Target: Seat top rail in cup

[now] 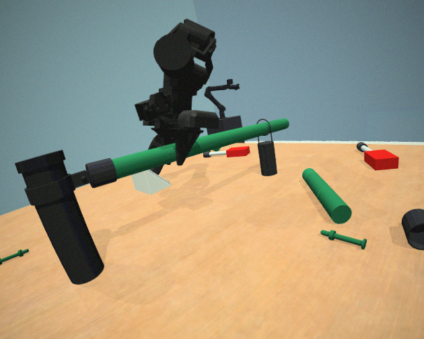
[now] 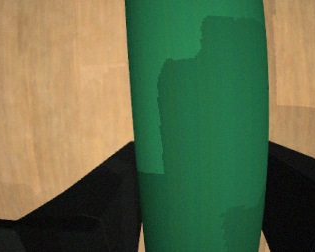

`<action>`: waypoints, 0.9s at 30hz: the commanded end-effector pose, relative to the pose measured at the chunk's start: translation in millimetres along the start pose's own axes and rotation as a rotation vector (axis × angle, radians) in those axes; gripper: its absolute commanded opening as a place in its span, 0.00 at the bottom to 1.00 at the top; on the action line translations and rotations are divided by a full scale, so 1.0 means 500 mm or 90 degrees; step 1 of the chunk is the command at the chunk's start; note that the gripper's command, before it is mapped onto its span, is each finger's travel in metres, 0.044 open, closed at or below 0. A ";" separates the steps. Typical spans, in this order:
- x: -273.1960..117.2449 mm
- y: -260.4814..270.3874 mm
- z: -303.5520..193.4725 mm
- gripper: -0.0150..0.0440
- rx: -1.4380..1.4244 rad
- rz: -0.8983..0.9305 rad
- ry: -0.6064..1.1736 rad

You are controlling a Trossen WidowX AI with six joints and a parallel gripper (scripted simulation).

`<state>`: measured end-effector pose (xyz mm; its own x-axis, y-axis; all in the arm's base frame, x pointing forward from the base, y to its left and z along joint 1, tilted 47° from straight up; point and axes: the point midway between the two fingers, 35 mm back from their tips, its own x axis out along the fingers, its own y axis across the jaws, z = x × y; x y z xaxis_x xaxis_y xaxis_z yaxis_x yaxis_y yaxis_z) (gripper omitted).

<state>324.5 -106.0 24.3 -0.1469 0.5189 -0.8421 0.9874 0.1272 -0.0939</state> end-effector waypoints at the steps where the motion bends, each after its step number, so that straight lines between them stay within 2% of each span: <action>1: 0.000 -0.002 0.003 0.25 0.002 0.000 -0.001; 27: -0.002 -0.006 0.011 0.25 0.006 -0.001 -0.004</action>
<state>324.0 -105.8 23.6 -0.1489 0.5202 -0.8409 0.9872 0.1270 -0.0962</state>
